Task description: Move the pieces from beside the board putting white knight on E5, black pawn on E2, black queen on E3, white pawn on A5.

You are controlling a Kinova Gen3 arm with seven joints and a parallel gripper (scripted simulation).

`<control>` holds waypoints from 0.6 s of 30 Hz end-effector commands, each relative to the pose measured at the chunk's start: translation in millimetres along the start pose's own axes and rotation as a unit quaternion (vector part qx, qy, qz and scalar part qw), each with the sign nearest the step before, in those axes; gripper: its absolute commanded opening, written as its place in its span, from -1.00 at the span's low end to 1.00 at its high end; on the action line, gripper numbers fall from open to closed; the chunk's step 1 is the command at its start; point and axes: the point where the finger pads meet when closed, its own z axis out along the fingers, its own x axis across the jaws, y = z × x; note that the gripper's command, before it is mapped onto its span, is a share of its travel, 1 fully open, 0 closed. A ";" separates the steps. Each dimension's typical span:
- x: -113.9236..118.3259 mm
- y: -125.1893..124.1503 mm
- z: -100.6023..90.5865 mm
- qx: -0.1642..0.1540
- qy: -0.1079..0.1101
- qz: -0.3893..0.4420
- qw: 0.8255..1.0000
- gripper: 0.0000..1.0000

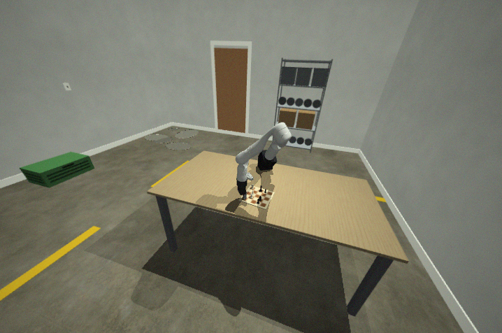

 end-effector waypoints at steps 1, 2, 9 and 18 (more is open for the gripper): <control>0.2 0.7 -0.7 -0.001 0.000 0.000 1.000 -1.00; 0.2 0.7 -0.7 -0.001 0.000 0.000 1.000 -1.00; 0.2 0.7 -0.7 -0.001 0.000 0.000 1.000 -0.73; 0.2 0.7 -0.7 -0.001 0.000 0.000 1.000 0.09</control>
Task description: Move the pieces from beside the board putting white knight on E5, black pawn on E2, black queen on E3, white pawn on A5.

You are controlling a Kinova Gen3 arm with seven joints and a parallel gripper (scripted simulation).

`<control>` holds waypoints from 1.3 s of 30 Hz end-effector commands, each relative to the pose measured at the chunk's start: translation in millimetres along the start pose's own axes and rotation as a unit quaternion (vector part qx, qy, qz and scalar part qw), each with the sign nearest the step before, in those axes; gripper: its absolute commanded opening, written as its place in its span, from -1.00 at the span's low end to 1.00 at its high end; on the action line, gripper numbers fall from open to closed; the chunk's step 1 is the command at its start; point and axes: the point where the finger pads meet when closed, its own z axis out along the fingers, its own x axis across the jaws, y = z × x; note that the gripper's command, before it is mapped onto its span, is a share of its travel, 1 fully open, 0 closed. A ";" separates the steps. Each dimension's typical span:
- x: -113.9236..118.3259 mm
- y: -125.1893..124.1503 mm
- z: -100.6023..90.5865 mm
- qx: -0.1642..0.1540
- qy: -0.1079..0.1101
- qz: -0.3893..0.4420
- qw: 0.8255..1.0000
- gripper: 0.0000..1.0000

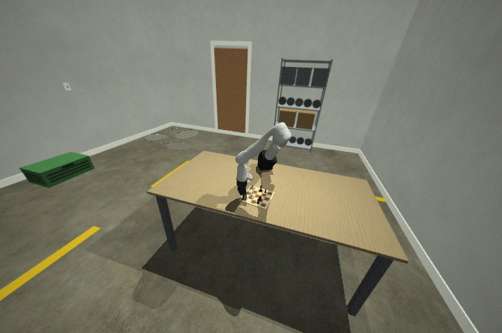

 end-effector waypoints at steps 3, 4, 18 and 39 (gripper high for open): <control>0.2 0.6 -0.7 -0.001 0.000 0.000 1.000 0.36; 0.2 0.6 -0.7 -0.001 0.000 0.000 1.000 0.36; 0.2 0.6 -3.7 -0.001 0.000 0.000 1.000 0.36; 0.1 0.5 -85.3 -0.001 0.000 0.000 1.000 0.36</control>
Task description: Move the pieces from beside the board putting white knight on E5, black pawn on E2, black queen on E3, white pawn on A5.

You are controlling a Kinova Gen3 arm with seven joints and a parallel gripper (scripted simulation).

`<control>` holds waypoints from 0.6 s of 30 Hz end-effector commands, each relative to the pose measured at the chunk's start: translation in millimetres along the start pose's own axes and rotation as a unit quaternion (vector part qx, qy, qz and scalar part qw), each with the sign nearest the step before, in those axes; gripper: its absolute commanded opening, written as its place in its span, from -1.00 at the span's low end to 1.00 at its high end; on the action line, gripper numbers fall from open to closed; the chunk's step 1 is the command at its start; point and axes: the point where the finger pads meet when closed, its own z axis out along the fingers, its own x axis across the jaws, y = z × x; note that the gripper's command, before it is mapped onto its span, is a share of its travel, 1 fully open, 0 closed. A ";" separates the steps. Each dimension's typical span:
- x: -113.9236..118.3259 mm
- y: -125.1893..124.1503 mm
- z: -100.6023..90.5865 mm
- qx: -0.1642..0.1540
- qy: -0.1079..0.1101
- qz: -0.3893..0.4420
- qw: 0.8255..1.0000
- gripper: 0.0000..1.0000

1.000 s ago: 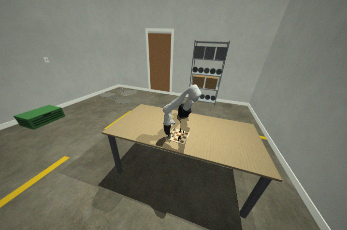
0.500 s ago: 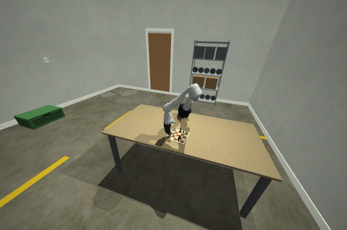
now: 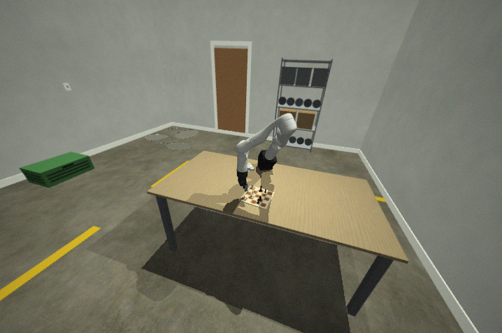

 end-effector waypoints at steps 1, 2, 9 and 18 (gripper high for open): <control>5.3 4.6 -12.9 -0.009 0.006 -0.003 1.000 0.36; 5.3 4.5 -14.4 -0.009 0.006 -0.003 1.000 0.36; 5.3 4.5 -16.2 -0.009 0.006 -0.003 1.000 1.00; 5.3 4.5 -16.2 -0.009 0.006 -0.003 1.000 1.00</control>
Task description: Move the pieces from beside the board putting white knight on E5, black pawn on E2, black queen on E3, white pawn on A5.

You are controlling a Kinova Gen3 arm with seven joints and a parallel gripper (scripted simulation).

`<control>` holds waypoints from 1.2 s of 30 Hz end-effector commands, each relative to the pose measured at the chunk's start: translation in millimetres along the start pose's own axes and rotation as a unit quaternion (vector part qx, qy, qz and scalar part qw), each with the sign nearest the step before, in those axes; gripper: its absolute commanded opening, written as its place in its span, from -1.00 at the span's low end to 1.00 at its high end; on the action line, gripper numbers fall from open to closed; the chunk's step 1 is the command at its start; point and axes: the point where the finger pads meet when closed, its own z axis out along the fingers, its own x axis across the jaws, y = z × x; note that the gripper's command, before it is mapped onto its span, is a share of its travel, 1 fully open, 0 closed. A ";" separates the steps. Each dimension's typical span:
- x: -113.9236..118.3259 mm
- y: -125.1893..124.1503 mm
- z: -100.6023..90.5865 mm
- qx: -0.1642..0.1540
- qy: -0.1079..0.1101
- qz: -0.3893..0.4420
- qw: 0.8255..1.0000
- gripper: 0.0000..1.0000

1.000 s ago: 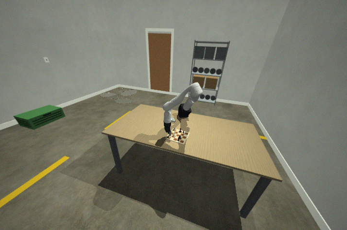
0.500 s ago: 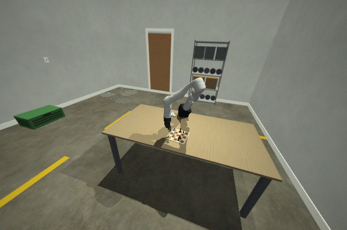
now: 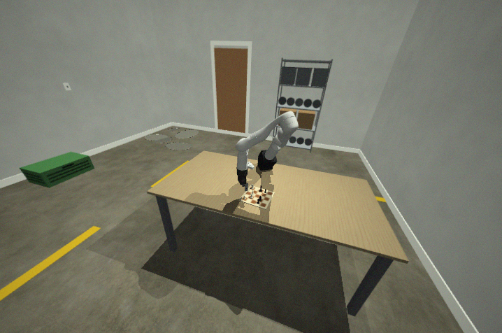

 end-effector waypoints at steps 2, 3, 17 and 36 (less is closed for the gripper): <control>0.2 0.6 -0.7 -0.001 0.000 0.000 1.000 1.00; 0.2 0.6 -0.7 -0.001 0.000 0.000 1.000 1.00; 0.2 0.6 -7.7 -0.001 0.000 0.000 1.000 1.00; 0.1 0.4 -75.4 -0.001 0.000 0.000 1.000 1.00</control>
